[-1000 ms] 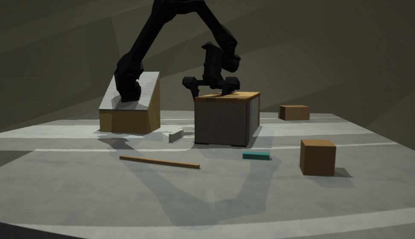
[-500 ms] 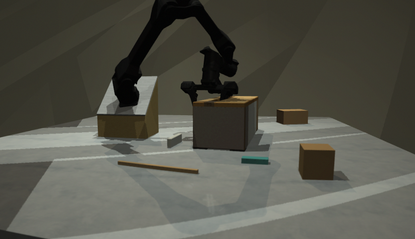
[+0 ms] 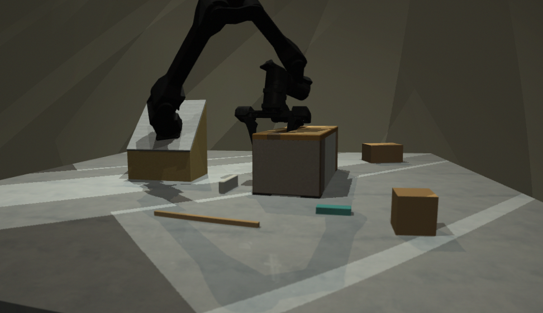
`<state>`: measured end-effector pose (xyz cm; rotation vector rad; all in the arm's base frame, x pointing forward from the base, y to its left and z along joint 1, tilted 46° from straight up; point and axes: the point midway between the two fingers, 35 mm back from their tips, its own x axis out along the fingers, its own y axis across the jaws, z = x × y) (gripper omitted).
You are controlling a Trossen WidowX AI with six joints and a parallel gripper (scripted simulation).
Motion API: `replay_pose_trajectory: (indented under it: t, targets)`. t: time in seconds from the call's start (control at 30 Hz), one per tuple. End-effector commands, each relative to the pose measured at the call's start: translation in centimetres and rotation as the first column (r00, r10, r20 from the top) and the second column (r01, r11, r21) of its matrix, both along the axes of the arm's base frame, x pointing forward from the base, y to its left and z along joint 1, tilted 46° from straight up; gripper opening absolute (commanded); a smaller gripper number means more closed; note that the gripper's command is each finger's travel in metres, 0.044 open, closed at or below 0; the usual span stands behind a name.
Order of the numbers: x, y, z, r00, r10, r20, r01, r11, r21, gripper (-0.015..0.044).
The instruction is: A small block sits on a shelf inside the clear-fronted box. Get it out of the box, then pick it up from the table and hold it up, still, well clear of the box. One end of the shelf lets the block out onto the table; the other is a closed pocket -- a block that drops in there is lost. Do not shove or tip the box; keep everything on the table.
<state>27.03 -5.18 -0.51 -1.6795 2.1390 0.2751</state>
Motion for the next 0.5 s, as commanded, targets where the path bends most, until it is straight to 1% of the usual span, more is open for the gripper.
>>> replay_pose_trajectory:
  t: [0.0,0.47]
  targets:
    - [-0.03,-0.32,0.31,1.000,0.002,0.002,-0.002,1.000,-0.001,0.0400]
    - [-0.36,-1.27,1.30,1.000,0.002,0.002,-0.002,1.000,-0.002,0.0400]
